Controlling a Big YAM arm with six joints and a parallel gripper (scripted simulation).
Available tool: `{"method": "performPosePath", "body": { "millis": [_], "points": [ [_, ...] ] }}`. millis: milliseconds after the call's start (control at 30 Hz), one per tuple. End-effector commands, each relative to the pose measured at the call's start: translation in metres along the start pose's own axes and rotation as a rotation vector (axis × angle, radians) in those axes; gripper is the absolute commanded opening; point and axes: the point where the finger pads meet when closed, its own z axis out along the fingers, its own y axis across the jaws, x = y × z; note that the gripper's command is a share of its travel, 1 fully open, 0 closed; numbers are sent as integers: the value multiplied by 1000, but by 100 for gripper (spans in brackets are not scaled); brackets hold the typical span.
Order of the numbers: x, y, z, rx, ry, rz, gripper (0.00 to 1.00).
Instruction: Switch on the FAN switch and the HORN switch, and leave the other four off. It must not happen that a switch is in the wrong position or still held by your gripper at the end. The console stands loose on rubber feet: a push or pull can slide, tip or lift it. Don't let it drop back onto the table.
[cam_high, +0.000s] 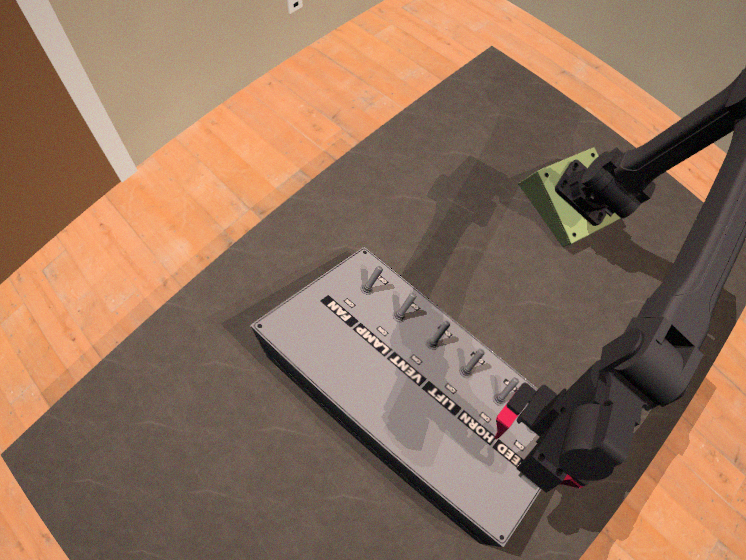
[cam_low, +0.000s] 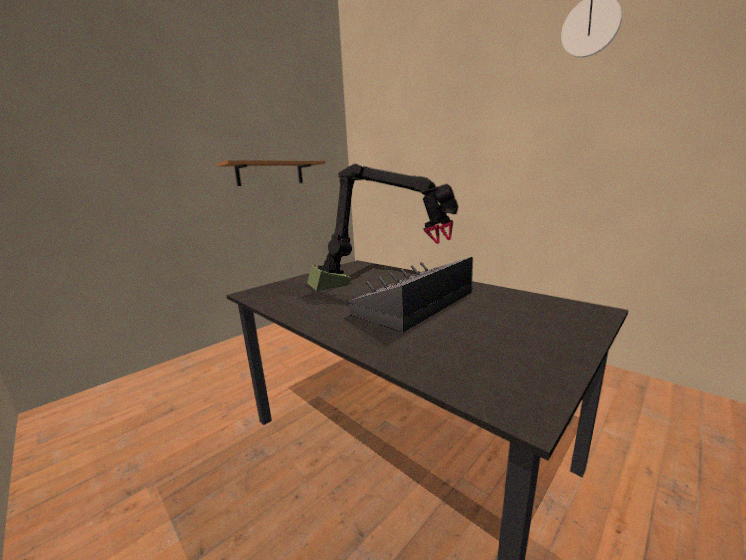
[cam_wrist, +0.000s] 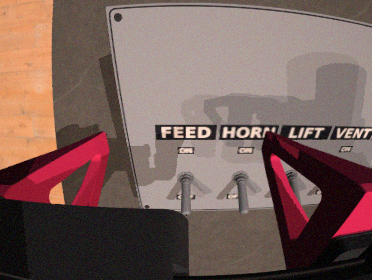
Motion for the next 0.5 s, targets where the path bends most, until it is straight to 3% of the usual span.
{"method": "performPosePath", "body": {
  "millis": [0,167,200,467],
  "points": [
    [-12,0,3,-1,-37,9,100],
    [-14,9,-11,-16,-68,-9,100],
    [-28,13,-17,-21,-91,-15,100],
    [-27,12,-13,-19,-84,-13,100]
  ]
}}
